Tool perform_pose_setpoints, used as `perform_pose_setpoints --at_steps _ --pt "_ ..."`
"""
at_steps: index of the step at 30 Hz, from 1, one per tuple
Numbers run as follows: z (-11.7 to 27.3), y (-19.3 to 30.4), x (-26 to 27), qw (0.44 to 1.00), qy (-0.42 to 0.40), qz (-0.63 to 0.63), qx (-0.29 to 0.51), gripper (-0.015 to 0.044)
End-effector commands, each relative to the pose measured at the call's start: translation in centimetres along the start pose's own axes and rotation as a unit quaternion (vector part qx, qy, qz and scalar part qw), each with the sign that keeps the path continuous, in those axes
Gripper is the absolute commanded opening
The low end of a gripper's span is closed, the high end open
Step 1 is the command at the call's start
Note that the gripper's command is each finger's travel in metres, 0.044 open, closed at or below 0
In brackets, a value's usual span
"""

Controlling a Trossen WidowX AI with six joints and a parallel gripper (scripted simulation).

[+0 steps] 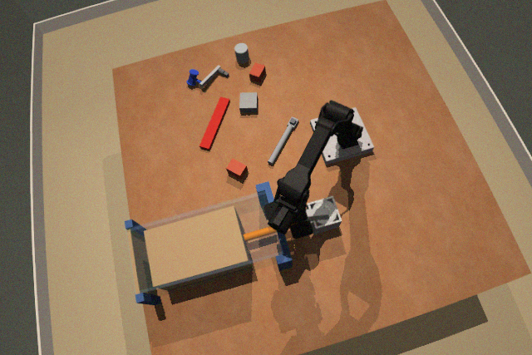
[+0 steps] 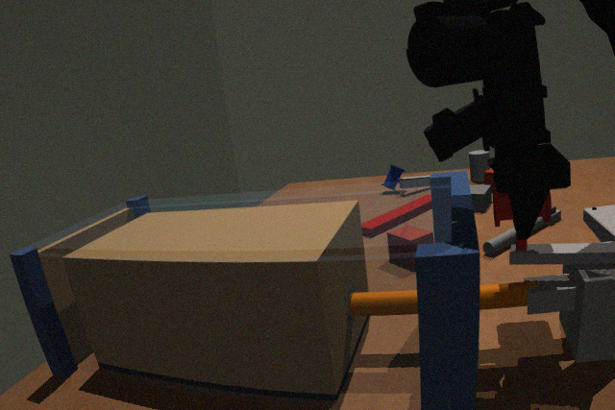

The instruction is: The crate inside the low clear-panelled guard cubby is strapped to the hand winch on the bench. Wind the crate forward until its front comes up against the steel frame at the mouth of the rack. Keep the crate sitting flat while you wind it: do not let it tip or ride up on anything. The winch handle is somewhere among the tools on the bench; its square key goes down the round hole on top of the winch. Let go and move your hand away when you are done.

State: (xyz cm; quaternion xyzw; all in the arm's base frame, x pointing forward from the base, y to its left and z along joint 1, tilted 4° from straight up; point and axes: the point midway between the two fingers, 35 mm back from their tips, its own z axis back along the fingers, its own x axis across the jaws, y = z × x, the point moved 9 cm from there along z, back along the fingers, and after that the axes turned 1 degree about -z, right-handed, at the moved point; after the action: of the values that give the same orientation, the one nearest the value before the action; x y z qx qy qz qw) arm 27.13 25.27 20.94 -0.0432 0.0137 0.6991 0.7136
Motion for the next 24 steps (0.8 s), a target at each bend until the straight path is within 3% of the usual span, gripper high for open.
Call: perform_pose_setpoints --at_steps 1,24 --pt "-0.1 0.1 1.8 1.0 -0.019 0.007 -0.004 0.0" --pt "0.0 0.6 4.1 1.0 -0.02 0.007 -0.004 0.0"
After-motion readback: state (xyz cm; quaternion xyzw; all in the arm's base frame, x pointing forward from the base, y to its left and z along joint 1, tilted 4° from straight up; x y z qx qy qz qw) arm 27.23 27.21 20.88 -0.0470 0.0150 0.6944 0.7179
